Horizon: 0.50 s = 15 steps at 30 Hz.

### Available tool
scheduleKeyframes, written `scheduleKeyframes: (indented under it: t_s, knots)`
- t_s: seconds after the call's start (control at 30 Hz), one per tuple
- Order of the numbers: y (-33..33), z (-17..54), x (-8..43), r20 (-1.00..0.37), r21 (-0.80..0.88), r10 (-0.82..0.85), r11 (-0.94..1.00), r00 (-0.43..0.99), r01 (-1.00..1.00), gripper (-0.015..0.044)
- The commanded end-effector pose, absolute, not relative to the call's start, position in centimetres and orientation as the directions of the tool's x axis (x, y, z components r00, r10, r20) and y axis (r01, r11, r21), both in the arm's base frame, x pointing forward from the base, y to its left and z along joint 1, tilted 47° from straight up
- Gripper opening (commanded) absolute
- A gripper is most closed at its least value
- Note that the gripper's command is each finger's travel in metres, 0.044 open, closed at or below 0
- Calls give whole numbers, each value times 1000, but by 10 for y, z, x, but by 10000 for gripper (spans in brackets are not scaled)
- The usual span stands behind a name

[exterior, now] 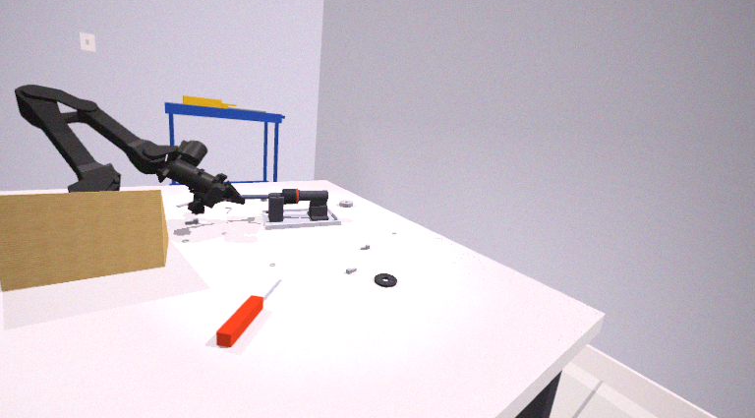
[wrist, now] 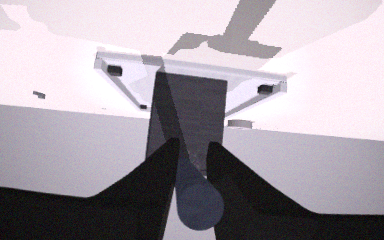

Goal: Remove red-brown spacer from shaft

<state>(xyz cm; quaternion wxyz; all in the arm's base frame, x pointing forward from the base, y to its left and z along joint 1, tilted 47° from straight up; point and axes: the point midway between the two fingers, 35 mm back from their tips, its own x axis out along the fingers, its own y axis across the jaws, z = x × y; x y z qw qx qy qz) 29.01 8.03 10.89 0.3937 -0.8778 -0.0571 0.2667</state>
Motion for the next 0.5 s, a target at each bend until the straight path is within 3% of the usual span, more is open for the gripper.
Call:
scheduleKeyframes:
  t_s: [0.0, 0.47]
  knots:
    - [80, 110, 289, -421, -724, 312, -681, 852, -109, 0]
    - [81, 110, 288, -421, -724, 312, -681, 852, -109, 0]
